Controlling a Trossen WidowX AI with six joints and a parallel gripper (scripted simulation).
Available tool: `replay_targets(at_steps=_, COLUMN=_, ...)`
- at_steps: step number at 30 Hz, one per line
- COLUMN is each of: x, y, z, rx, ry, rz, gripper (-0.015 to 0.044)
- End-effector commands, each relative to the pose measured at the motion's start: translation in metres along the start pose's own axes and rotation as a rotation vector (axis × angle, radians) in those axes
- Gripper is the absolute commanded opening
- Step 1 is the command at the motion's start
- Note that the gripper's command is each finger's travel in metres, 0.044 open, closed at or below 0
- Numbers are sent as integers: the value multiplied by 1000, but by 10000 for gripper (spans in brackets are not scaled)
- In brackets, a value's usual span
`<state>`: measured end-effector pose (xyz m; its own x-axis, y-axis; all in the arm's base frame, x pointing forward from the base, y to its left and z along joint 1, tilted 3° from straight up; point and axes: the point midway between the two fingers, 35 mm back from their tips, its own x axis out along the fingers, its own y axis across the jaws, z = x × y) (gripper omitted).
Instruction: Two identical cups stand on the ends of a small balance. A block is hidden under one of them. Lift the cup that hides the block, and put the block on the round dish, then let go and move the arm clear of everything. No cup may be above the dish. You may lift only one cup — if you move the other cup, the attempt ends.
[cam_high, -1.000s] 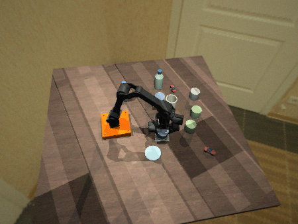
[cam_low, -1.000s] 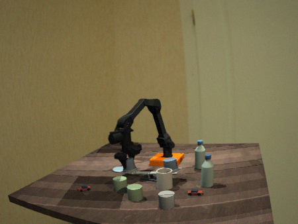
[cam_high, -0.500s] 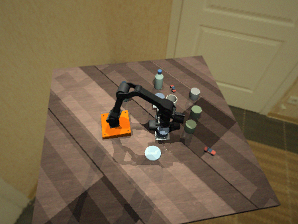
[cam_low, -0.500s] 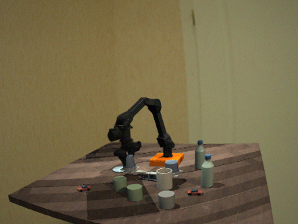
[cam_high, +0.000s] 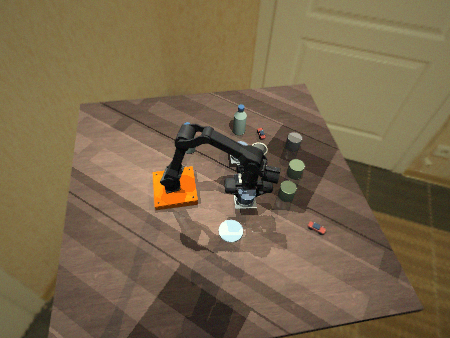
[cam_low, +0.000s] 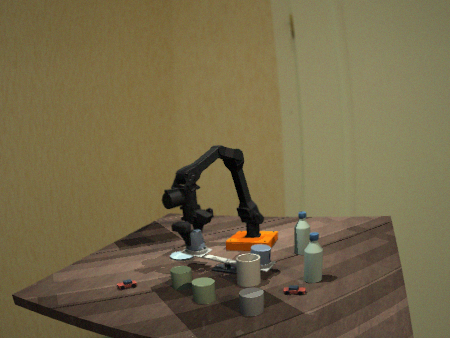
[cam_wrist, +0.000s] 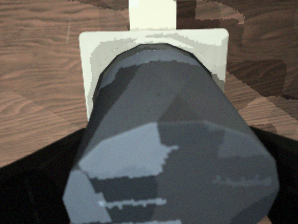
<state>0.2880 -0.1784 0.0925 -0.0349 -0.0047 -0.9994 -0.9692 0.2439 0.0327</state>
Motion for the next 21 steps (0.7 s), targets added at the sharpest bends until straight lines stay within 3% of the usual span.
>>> replay_targets(at_steps=1, x=-11, y=-5, z=-5, rx=6, ry=18, rz=-21, gripper=0)
replay_targets(at_steps=21, x=-37, y=-3, z=-4, rx=6, ry=18, rz=-21, gripper=0)
